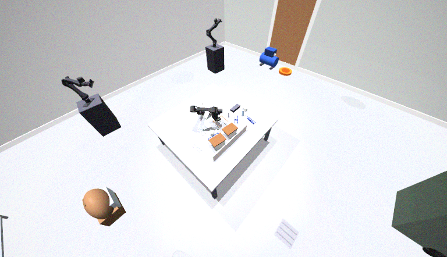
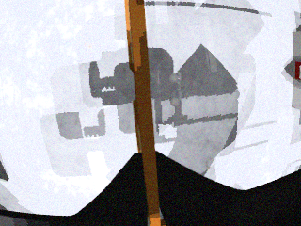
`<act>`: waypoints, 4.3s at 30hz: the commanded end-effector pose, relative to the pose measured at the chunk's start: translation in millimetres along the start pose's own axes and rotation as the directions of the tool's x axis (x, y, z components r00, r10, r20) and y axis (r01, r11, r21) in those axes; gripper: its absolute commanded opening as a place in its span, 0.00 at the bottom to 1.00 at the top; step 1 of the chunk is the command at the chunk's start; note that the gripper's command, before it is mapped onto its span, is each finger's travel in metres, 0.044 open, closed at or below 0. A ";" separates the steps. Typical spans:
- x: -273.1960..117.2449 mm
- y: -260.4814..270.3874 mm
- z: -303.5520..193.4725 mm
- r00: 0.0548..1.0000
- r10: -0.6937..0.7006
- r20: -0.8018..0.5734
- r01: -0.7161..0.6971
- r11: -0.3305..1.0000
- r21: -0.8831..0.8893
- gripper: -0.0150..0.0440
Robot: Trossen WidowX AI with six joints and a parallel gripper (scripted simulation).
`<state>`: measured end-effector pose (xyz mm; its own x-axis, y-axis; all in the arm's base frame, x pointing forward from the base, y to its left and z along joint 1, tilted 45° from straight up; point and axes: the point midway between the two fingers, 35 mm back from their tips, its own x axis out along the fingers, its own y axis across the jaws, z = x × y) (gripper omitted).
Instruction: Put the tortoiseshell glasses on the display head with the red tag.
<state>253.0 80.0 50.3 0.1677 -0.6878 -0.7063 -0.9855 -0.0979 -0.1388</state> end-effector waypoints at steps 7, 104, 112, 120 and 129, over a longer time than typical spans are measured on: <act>1.4 -11.6 -0.5 1.000 -0.004 0.002 0.004 1.000 -0.004 0.25; 4.5 -143.0 -2.5 1.000 -0.010 0.004 0.010 1.000 0.003 0.25; 4.6 -153.3 -2.8 1.000 -0.010 0.004 0.010 1.000 0.003 0.25; 4.6 -157.3 -2.9 1.000 -0.011 0.004 0.011 1.000 0.003 0.25; 5.6 -157.4 -2.8 1.000 -0.011 0.004 0.011 1.000 0.003 0.25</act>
<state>407.9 89.7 69.6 0.1745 -0.6834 -0.7089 -0.9841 -0.0975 -0.1483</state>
